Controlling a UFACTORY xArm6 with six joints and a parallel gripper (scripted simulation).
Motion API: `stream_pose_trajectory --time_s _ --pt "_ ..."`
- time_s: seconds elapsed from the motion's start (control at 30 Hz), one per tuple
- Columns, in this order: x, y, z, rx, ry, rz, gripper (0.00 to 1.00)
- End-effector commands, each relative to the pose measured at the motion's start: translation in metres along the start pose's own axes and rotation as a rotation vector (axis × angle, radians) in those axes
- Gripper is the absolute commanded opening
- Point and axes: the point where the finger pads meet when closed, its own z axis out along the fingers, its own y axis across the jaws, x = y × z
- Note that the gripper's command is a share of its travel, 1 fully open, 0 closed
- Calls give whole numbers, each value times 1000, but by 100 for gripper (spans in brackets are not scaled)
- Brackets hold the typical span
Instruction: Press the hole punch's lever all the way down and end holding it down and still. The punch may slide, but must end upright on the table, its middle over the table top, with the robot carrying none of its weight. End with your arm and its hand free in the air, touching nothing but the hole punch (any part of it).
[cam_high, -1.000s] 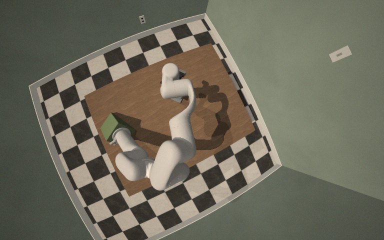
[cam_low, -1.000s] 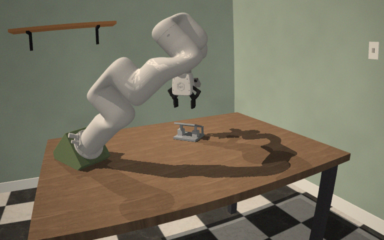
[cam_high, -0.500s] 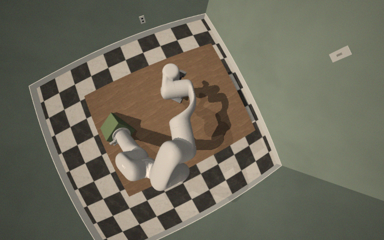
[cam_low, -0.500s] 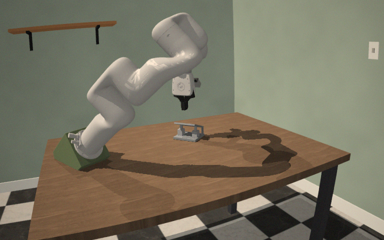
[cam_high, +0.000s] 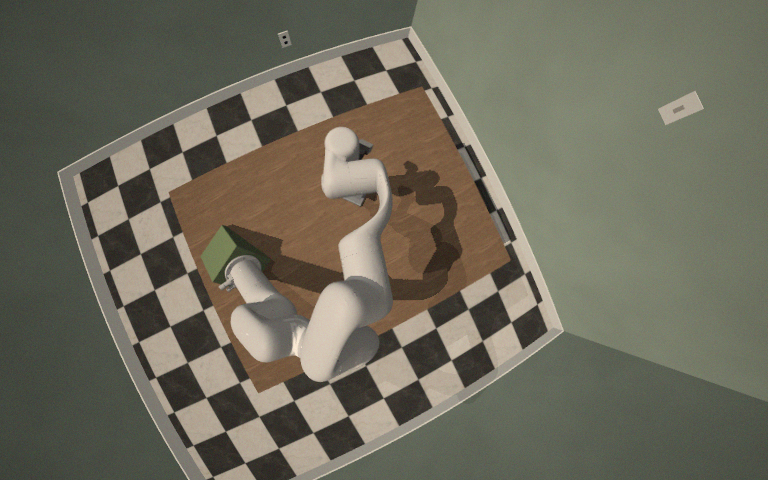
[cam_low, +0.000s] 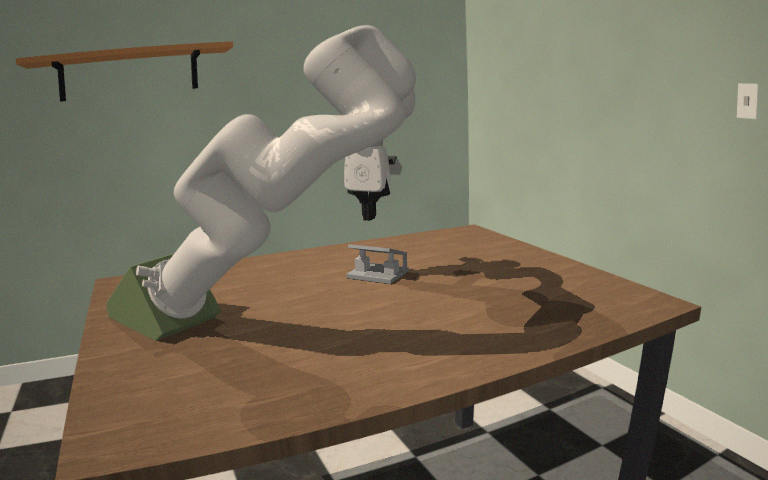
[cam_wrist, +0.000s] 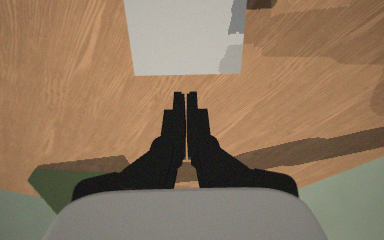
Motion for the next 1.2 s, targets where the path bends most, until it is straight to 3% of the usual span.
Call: stream_pose_trajectory --time_s 0.0,1.17 --pt "1 0 -1 1 3 1 0" --pt "1 0 12 -1 1 1 0"
